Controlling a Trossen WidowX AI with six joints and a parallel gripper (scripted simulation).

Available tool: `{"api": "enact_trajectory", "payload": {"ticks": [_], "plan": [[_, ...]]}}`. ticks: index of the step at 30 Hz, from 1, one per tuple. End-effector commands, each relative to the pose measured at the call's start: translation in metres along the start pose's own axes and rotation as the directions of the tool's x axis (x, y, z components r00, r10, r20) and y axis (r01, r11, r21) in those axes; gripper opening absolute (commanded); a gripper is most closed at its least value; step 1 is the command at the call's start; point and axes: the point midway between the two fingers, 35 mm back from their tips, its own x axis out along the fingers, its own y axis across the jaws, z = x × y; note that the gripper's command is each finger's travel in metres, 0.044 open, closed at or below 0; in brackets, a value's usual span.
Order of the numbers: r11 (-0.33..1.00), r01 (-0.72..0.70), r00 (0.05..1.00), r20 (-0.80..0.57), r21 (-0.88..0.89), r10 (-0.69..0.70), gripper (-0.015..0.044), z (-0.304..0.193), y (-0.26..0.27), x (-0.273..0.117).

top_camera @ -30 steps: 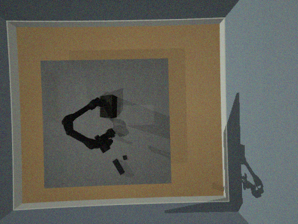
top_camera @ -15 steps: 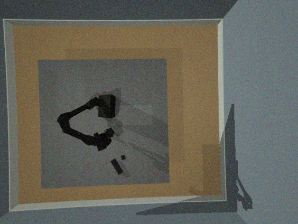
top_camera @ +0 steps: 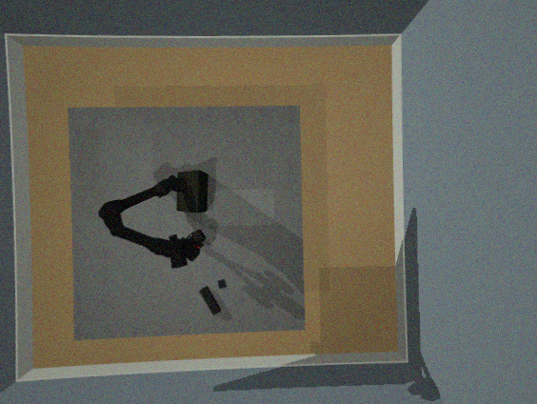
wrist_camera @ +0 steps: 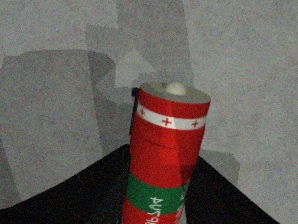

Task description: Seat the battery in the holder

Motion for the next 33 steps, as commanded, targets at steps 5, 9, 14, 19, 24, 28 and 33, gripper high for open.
{"api": "enact_trajectory", "payload": {"ticks": [5,9,14,19,24,28,33], "plan": [[1.000,-0.010,0.999,0.044,-0.001,0.010,0.0085,-0.005,0.000,0.005],[1.000,-0.012,0.998,0.068,-0.001,0.013,0.0085,-0.006,0.001,0.006],[1.000,-0.015,0.995,0.098,-0.002,0.015,0.0085,-0.007,0.001,0.008],[1.000,-0.017,0.992,0.129,-0.003,0.017,0.0085,-0.009,0.001,0.010],[1.000,-0.018,0.987,0.160,-0.005,0.019,0.0085,-0.011,0.000,0.012],[1.000,-0.019,0.983,0.185,-0.007,0.020,0.0085,-0.012,0.000,0.013],[1.000,-0.019,0.976,0.216,-0.010,0.020,0.0085,-0.014,0.000,0.014]]}}
